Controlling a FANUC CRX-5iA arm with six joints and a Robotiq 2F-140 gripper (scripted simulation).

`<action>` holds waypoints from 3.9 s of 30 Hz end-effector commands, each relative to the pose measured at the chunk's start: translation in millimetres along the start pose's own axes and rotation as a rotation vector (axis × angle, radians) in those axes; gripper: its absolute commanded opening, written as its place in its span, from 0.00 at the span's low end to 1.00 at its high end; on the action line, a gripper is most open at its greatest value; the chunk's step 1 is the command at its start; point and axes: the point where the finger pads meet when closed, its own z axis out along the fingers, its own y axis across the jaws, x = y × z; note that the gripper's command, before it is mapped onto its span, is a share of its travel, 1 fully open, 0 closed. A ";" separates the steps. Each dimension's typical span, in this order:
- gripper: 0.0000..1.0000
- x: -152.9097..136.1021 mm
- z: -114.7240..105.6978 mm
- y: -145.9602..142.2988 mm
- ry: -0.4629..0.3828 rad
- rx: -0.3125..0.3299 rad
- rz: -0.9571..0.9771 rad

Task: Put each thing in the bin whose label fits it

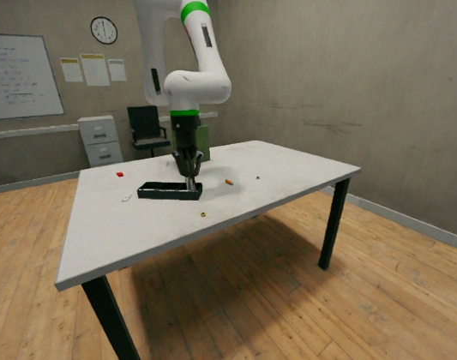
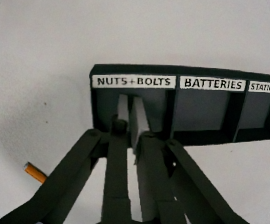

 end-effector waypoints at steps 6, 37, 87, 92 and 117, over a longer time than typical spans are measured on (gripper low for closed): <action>0.15 0.2 -2.8 0.0 0.000 0.000 0.000; 0.15 0.2 -52.5 0.0 0.000 0.000 0.000; 0.31 -46.9 -128.7 181.1 -0.007 0.003 0.973; 0.31 -57.1 -119.7 220.4 -0.009 0.003 1.169; 0.31 -100.1 -81.8 385.8 -0.003 0.002 2.048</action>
